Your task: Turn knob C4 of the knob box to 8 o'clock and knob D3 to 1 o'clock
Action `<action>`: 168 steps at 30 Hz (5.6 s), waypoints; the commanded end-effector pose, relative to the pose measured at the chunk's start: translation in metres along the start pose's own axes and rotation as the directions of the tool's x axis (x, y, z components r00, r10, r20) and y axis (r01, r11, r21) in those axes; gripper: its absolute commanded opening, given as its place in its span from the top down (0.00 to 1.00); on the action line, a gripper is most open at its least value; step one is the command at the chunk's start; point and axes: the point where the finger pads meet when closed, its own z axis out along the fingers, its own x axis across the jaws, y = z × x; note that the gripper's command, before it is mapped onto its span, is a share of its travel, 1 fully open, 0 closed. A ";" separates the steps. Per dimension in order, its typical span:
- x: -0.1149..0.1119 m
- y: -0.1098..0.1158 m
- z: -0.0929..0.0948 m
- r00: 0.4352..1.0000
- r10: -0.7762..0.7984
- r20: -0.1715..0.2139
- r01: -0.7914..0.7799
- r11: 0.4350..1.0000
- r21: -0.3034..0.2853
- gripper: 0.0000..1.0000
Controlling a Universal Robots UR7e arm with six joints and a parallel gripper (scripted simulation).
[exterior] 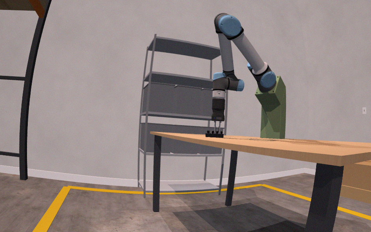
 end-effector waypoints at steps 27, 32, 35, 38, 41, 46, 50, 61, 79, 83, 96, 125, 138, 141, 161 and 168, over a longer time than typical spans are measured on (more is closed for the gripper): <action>0.000 -0.001 -0.037 1.000 0.001 0.002 -0.001 1.000 0.001 0.54; 0.000 -0.001 -0.037 1.000 0.002 0.001 -0.002 1.000 0.001 0.00; 0.000 -0.001 -0.037 1.000 0.002 0.001 -0.002 1.000 0.002 0.00; 0.000 -0.001 -0.038 1.000 0.002 0.001 -0.002 1.000 0.002 0.00; 0.001 -0.001 -0.038 1.000 0.002 0.000 -0.002 1.000 0.001 0.00; 0.001 -0.001 -0.040 1.000 0.002 0.000 -0.002 1.000 0.001 0.00; 0.001 -0.001 -0.042 1.000 0.002 0.000 -0.002 1.000 0.001 0.00; 0.001 -0.001 -0.051 1.000 0.002 0.000 -0.002 1.000 0.001 0.00; 0.001 -0.001 -0.076 1.000 0.002 0.000 -0.002 1.000 0.001 0.00; 0.001 -0.001 -0.083 1.000 0.002 0.001 -0.002 1.000 0.001 0.00; -0.002 0.000 -0.105 1.000 -0.002 0.005 0.002 1.000 0.001 0.00; -0.002 0.000 -0.142 1.000 -0.003 0.004 0.003 1.000 0.002 0.00; -0.002 0.000 -0.149 1.000 -0.003 0.004 0.003 1.000 0.002 0.00; -0.002 0.000 -0.150 1.000 -0.003 0.004 0.003 1.000 0.002 0.00; -0.002 0.000 -0.152 1.000 -0.002 0.004 0.002 1.000 0.002 0.00; -0.001 0.000 -0.152 1.000 0.000 0.003 0.000 1.000 0.002 0.00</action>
